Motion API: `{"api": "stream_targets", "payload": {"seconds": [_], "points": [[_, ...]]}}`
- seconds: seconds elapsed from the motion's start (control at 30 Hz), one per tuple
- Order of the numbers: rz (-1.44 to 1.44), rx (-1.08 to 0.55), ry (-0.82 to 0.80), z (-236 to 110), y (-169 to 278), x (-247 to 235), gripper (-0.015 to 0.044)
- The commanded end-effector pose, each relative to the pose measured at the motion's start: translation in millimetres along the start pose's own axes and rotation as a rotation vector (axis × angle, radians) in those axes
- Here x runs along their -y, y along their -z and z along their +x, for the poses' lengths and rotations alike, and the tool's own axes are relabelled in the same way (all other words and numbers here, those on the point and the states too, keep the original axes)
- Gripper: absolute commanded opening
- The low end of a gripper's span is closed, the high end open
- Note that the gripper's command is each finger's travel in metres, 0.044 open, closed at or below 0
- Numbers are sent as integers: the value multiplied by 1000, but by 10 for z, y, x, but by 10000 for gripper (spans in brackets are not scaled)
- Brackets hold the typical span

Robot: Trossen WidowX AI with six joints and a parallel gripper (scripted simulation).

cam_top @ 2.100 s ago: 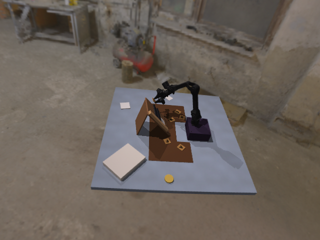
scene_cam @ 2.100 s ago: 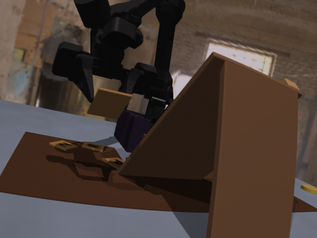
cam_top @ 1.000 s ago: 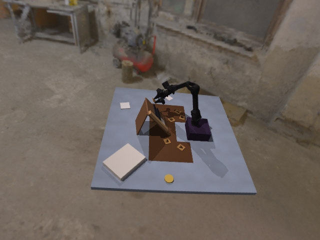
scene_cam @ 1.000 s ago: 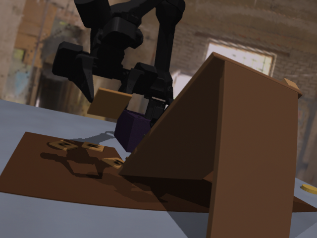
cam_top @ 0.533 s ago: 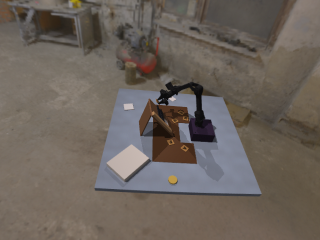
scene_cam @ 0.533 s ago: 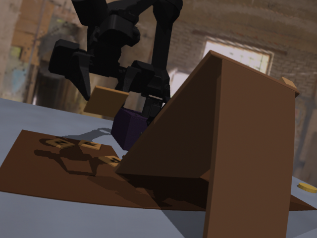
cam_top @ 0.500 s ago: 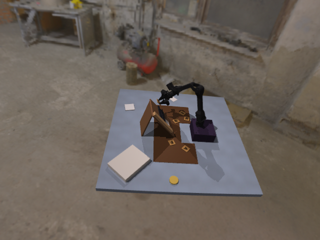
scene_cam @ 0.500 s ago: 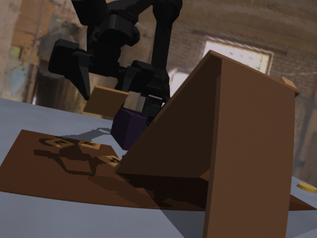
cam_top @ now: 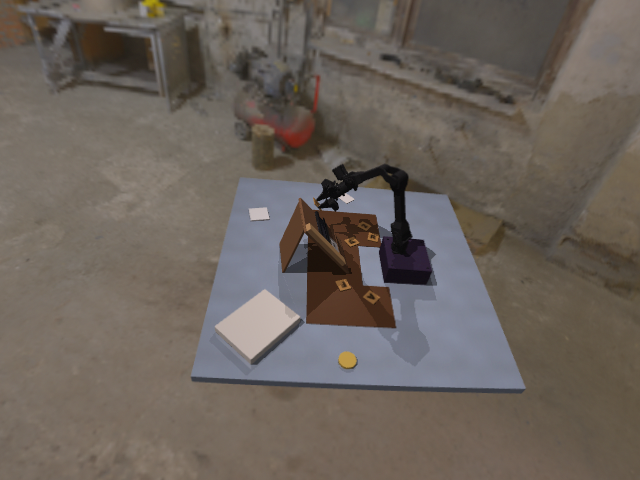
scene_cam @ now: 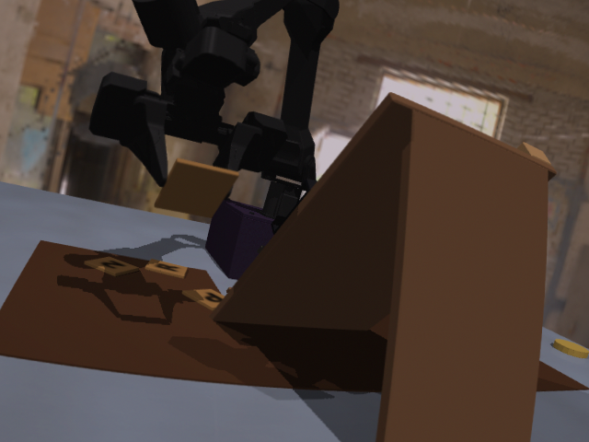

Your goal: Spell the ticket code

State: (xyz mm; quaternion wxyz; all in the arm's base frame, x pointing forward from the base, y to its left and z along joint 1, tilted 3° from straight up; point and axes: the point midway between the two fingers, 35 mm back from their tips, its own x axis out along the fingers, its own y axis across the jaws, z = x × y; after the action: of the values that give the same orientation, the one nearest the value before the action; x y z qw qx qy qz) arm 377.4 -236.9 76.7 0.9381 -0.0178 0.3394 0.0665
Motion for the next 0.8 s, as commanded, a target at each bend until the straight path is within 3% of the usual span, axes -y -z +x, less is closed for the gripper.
{"api": "stream_targets", "payload": {"seconds": [0.0,0.77], "points": [[3,6,-2,-5,-19,0,0],[3,6,-2,-1,-2,-58,0]]}}
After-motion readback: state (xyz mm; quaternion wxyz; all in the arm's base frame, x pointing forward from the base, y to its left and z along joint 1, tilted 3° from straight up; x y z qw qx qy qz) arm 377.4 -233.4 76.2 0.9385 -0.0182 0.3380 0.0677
